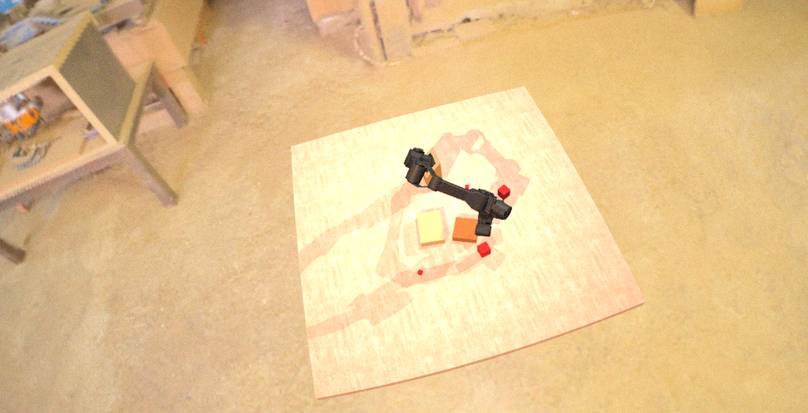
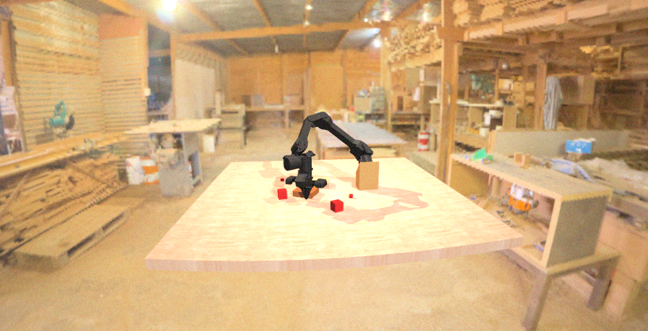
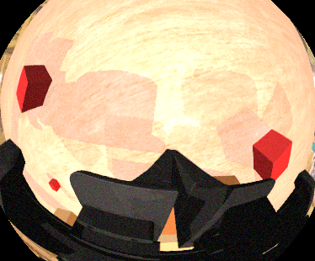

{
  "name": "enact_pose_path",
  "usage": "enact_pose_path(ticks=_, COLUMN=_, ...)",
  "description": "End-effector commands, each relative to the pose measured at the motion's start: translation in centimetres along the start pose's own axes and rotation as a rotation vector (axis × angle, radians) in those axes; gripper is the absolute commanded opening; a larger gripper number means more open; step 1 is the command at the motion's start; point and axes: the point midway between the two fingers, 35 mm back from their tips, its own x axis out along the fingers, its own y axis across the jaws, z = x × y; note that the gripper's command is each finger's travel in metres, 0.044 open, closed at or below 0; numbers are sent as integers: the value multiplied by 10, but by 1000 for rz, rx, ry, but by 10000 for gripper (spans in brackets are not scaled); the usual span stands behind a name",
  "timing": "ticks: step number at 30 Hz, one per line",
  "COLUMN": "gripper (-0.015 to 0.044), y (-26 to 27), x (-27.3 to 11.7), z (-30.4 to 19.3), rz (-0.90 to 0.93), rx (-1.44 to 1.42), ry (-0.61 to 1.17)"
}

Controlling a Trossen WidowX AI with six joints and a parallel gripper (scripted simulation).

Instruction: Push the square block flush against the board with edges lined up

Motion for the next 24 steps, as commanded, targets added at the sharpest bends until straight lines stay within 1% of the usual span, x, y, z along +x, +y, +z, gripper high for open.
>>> enact_pose_path(ticks=1, gripper=0, y=0, x=1, z=-2, rz=-6, rx=-7, ry=0)
enact_pose_path(ticks=24, gripper=0, y=-3, x=0, z=-37, rz=-6, rx=-8, ry=1)
